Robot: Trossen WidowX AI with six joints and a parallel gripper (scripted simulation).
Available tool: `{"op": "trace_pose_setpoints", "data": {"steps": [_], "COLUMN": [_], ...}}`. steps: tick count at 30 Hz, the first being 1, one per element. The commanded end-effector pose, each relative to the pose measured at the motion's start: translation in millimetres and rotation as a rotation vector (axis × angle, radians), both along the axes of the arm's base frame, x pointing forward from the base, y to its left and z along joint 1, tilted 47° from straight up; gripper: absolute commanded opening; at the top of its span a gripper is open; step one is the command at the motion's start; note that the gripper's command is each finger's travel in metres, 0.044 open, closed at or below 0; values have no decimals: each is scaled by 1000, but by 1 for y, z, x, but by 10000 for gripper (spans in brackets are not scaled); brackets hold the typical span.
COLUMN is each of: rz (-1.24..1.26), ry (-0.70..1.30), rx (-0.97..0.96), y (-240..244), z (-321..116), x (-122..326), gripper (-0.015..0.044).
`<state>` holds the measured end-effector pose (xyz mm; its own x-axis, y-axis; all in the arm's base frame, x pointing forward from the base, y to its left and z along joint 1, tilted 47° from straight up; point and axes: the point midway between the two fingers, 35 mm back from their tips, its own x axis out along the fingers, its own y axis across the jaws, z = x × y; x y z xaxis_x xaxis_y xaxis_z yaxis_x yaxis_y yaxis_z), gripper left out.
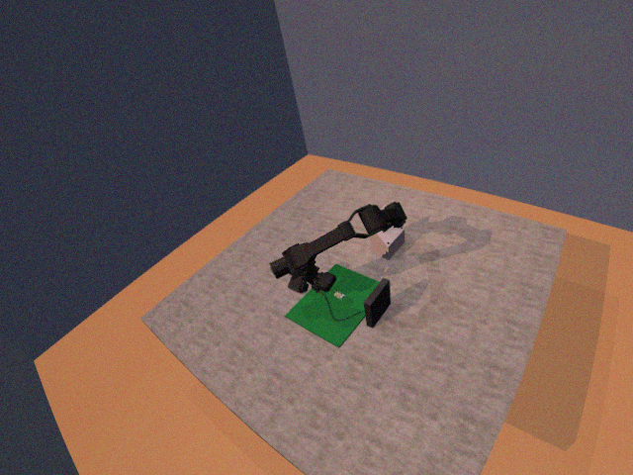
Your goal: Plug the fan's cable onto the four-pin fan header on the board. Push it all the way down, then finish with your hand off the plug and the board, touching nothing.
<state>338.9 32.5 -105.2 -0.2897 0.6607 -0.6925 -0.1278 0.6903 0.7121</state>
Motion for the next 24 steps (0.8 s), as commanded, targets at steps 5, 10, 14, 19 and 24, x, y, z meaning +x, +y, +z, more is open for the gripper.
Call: {"op": "trace_pose_setpoints", "data": {"steps": [5,10,14,19,24], "rz": [17,17,17,-4,-31], "ry": [2,2,2,-4,-28], "rx": [10,10,10,1,9], "y": [10,10,10,-2,-13], "z": [-7,-7,-7,1,12], "x": [-1,-1,-1,0,2], "gripper": [210,210,210,205,205]}}
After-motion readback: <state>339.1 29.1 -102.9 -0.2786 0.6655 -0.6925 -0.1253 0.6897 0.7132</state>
